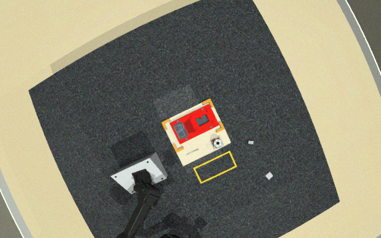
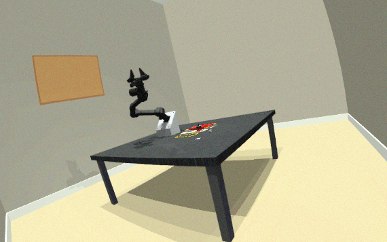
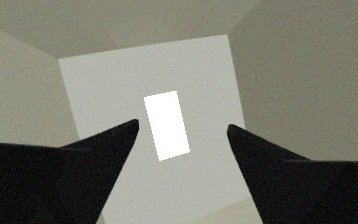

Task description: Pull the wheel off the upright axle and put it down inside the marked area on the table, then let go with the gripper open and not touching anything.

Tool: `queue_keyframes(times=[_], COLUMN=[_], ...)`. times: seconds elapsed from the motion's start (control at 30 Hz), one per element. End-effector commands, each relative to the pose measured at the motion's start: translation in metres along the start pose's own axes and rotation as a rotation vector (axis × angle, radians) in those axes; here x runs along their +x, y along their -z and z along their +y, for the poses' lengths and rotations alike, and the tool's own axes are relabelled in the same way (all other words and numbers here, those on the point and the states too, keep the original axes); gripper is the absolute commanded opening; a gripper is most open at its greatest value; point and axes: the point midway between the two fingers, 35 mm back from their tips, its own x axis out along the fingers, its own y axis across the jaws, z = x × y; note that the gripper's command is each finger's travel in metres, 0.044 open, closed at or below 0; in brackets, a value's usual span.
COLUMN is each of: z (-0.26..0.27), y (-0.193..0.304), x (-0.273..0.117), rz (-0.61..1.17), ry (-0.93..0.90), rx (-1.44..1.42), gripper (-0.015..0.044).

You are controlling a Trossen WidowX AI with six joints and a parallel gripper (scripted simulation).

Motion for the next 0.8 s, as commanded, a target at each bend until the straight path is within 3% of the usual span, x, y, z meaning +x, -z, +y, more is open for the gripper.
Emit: queue_keyframes(times=[0.0,0.1,0.37,0.57,0.77], z=[-0.003,-0.043,-0.180,-0.272,-0.347], y=[0.000,-0.001,0.006,0.020,0.039], x=[0.001,0.008,-0.001,-0.040,-0.103], rz=[-0.001,-0.023,-0.120,-0.206,-0.300], ry=[0.009,0.141,0.605,0.959,1.328], rx=[0.005,0.074,0.261,0.342,0.367], gripper=[0.0374,0.0300,0.0300,0.0300,0.0300])
